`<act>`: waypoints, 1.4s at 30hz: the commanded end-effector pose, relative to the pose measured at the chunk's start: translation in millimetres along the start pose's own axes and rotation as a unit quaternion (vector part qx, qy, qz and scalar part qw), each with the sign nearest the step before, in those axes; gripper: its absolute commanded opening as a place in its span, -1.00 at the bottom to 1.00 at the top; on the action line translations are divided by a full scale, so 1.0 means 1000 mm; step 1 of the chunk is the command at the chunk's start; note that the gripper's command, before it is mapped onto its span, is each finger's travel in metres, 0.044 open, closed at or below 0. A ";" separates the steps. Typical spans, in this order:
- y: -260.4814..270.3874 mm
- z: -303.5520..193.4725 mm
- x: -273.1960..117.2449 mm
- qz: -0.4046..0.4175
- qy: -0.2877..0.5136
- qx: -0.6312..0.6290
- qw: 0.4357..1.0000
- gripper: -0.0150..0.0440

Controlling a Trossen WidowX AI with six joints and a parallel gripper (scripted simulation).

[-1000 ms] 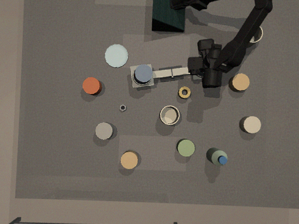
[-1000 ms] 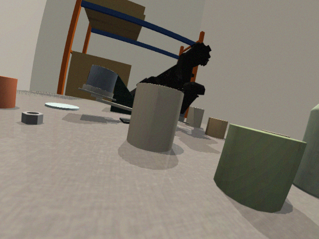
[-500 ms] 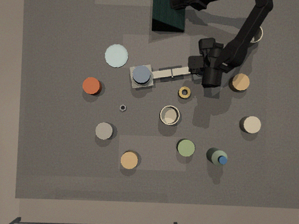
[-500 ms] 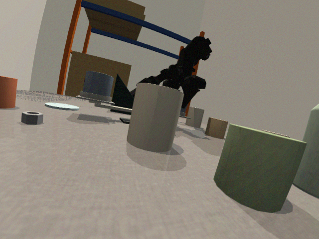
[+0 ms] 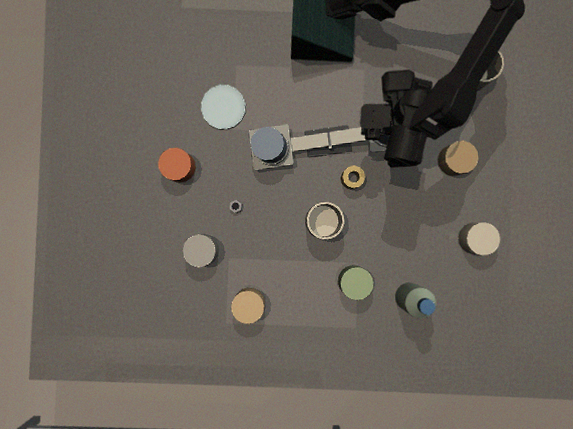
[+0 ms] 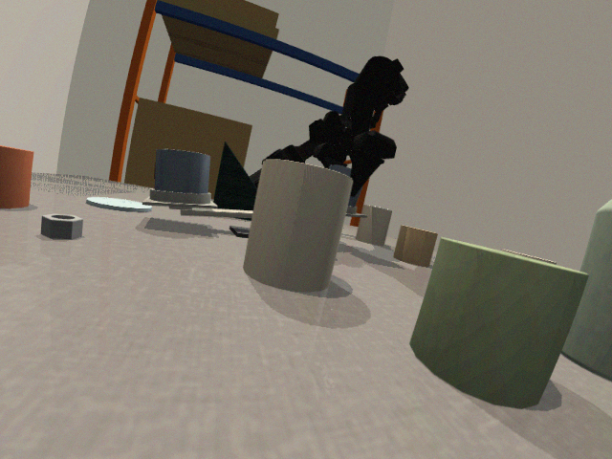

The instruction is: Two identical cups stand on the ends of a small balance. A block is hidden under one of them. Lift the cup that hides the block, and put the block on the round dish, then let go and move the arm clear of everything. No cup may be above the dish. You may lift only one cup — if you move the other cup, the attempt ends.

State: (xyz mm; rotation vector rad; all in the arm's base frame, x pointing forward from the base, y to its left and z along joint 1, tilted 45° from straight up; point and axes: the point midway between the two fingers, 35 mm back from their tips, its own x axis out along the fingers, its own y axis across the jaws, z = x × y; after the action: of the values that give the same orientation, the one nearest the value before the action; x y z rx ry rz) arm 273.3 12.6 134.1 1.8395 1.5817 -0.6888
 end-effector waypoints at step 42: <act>0.001 -0.002 -0.062 0.024 -0.005 0.022 0.999 -0.49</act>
State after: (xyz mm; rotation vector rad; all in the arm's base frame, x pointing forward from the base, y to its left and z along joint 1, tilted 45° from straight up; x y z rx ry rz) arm 264.8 -23.4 176.2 1.8999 1.5351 -0.7173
